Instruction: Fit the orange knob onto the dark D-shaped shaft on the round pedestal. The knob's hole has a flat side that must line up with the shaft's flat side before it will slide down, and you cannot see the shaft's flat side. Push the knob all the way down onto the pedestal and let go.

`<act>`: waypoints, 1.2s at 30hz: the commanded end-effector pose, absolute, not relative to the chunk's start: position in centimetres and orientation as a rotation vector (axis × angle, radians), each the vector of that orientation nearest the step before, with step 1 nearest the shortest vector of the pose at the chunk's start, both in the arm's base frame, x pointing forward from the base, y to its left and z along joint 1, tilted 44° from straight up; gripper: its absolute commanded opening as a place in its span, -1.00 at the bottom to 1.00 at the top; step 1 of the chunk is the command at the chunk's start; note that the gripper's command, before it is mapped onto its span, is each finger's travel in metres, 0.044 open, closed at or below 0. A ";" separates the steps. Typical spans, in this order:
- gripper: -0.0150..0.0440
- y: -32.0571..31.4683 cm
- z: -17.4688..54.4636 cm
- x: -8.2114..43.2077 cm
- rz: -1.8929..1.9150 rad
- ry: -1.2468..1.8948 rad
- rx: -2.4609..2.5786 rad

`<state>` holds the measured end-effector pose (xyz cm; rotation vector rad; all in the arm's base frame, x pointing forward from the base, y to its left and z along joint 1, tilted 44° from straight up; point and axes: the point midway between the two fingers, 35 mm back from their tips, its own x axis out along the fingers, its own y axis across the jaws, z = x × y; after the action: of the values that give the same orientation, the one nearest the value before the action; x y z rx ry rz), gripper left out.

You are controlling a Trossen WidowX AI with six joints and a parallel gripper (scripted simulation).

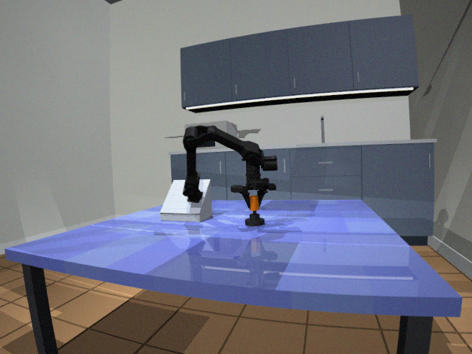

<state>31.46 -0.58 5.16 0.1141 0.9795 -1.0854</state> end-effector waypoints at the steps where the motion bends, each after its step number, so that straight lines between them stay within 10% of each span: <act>1: -0.49 -0.4 5.3 31.8 -1.083 0.973 0.122; 36: -0.49 -0.7 5.1 31.6 -1.083 0.973 0.122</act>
<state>31.56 -0.74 5.11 0.1237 0.9714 -1.0882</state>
